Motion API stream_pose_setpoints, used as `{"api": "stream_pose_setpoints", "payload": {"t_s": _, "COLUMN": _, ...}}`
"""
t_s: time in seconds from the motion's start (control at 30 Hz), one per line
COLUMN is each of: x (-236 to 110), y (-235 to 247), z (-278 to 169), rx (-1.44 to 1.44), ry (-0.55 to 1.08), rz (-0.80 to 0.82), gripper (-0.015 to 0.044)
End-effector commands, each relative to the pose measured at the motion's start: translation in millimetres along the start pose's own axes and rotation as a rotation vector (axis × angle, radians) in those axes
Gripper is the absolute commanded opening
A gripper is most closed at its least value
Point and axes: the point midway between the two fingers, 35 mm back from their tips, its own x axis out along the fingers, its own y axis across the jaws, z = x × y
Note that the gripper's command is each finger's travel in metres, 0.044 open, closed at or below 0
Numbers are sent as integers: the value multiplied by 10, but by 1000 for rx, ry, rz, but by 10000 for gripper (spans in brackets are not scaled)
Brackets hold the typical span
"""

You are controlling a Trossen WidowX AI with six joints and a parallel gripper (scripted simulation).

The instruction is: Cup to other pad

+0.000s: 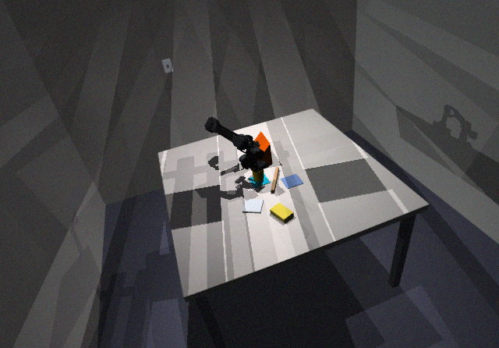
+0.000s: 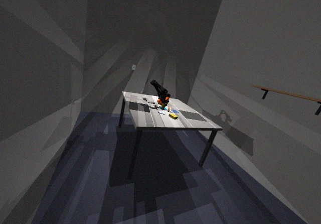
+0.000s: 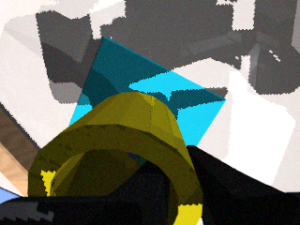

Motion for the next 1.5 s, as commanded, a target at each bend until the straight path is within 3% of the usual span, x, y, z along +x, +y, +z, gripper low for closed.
{"api": "stream_pose_setpoints", "payload": {"t_s": 0.0, "x": 55, "y": -14, "z": -1, "rx": -5, "ry": -3, "rz": -2, "gripper": 0}}
{"api": "stream_pose_setpoints", "payload": {"t_s": 0.57, "x": 67, "y": -11, "z": 2, "rx": 0, "ry": -1, "rz": -1, "gripper": 0}}
{"api": "stream_pose_setpoints", "payload": {"t_s": 0.77, "x": 67, "y": -11, "z": 2, "rx": 0, "ry": -1, "rz": -1, "gripper": 147}}
{"api": "stream_pose_setpoints", "payload": {"t_s": 1.47, "x": -95, "y": 6, "z": -1, "rx": -2, "ry": 1, "rz": 0, "gripper": 147}}
